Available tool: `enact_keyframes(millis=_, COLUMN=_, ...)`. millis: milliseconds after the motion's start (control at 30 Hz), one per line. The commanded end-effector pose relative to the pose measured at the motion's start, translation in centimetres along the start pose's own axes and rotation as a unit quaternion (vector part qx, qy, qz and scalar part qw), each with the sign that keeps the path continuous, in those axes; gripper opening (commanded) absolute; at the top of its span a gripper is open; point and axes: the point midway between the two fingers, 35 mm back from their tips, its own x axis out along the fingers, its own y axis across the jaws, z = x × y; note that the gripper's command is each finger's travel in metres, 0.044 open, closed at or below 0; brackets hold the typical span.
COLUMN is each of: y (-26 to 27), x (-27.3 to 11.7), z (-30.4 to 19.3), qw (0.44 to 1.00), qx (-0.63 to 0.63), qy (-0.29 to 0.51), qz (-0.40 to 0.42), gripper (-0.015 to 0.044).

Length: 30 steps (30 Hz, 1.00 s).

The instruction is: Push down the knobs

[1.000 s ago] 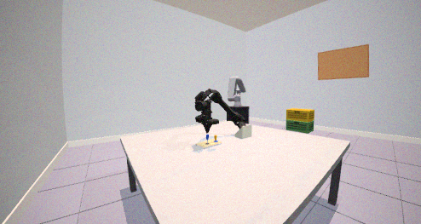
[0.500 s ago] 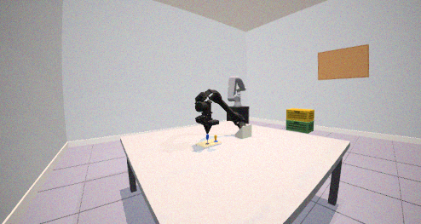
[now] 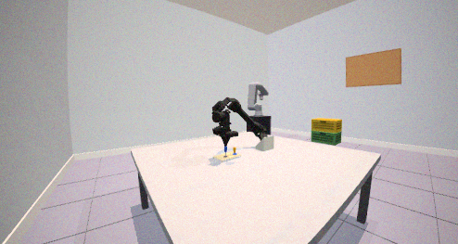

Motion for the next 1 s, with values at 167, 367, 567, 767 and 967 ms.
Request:
enact_keyframes(millis=167, y=-0.03, x=0.35, z=-0.09, qw=1.000, qx=-0.004, qy=0.000, qz=-0.003, gripper=0.0000)
enact_keyframes(millis=367, y=-0.03, x=0.18, z=-0.09, qw=1.000, qx=-0.004, qy=0.000, qz=-0.003, gripper=0.0000)
enact_keyframes(millis=567, y=-0.03, x=0.18, z=-0.09, qw=1.000, qx=-0.004, qy=0.000, qz=-0.003, gripper=0.0000)
enact_keyframes(millis=767, y=-0.03, x=0.25, z=-0.09, qw=1.000, qx=-0.004, qy=0.000, qz=-0.003, gripper=0.0000)
enact_keyframes(millis=967, y=-0.04, x=0.79, z=-0.10, qw=1.000, qx=-0.004, qy=0.000, qz=-0.003, gripper=0.0000)
